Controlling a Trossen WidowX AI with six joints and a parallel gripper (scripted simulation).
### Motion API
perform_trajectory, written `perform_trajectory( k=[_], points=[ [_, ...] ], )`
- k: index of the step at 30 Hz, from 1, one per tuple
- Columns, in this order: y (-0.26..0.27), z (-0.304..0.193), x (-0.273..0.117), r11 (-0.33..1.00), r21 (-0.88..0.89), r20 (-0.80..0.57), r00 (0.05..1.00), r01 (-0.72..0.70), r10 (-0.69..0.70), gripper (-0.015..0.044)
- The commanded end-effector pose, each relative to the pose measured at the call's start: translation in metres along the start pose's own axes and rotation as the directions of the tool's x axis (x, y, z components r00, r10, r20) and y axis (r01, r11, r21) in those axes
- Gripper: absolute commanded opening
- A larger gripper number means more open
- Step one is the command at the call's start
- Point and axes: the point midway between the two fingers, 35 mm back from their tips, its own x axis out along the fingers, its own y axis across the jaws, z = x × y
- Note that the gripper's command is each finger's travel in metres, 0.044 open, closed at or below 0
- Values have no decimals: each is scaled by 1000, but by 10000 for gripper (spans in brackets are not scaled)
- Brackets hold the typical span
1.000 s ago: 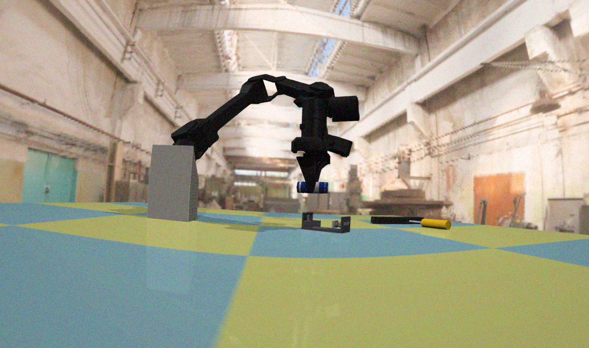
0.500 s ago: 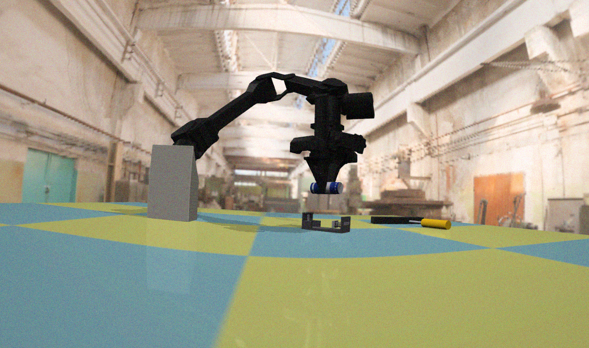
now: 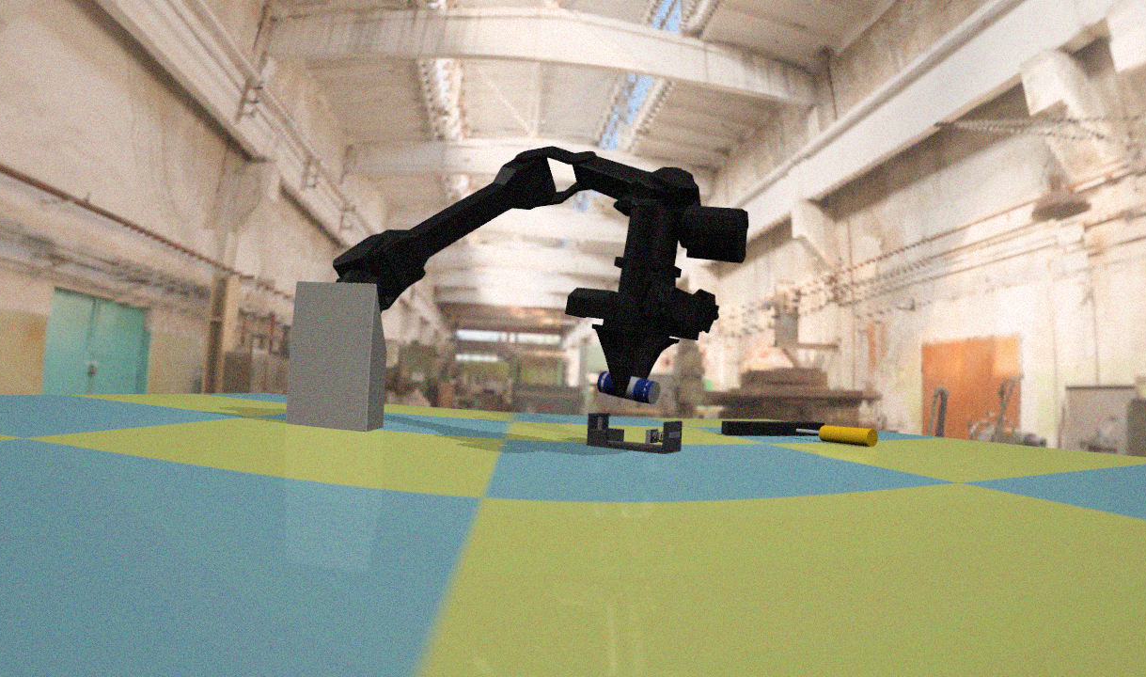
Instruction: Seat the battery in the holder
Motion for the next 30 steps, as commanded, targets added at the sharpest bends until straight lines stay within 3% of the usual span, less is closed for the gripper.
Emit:
perform_trajectory(
  k=[1, 30],
  points=[
    [0, 0, 12, 1000, -5, -71, 997, -2, 1, 84],
    [1, 5, 25, 999, -32, -209, 978, 7, -14, 84]
  ],
)
